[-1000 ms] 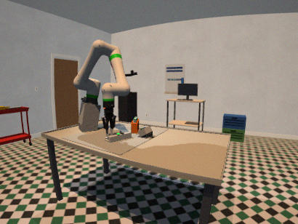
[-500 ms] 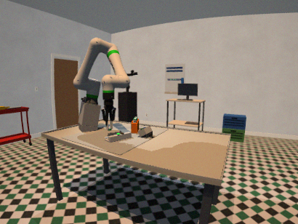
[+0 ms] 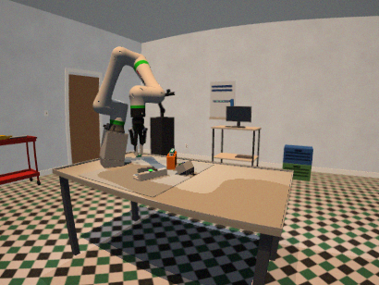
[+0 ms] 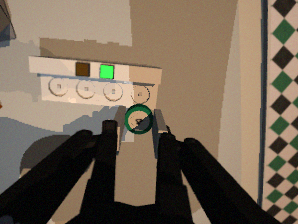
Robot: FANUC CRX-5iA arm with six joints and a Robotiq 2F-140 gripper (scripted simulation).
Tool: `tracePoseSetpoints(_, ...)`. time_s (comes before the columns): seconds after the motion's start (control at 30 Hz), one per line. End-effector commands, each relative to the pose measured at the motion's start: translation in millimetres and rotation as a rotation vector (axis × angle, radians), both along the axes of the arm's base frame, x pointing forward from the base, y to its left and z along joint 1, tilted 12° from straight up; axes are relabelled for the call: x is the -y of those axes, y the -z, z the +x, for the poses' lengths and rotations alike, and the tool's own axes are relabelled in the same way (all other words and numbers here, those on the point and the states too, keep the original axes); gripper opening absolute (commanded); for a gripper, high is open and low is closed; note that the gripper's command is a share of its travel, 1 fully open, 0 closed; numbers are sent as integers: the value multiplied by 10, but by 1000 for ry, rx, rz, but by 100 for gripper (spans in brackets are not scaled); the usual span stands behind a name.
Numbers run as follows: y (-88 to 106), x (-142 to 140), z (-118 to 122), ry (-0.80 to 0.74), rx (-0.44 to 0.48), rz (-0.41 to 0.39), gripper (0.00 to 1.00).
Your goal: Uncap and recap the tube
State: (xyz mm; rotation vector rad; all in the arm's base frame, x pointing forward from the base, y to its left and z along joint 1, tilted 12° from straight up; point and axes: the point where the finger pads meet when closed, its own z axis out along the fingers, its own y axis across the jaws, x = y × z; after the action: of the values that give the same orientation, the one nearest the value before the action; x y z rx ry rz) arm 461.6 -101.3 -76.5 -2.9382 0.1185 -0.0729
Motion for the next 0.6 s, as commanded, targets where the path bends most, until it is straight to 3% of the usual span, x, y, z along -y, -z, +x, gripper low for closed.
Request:
tracePoseSetpoints(0.0, -45, -158, -13, 163, -32, 9, 0)
tracePoseSetpoints(0.03, -61, -239, -21, 244, -49, 14, 0)
tracePoseSetpoints(0.13, -61, -239, -21, 244, -49, 14, 0)
tracePoseSetpoints(0.2, -93, -402, -35, 407, -81, 24, 0)
tracePoseSetpoints(0.3, -124, -565, -50, 534, -107, 32, 0)
tracePoseSetpoints(0.57, -220, -1054, -95, 544, -109, 32, 0)
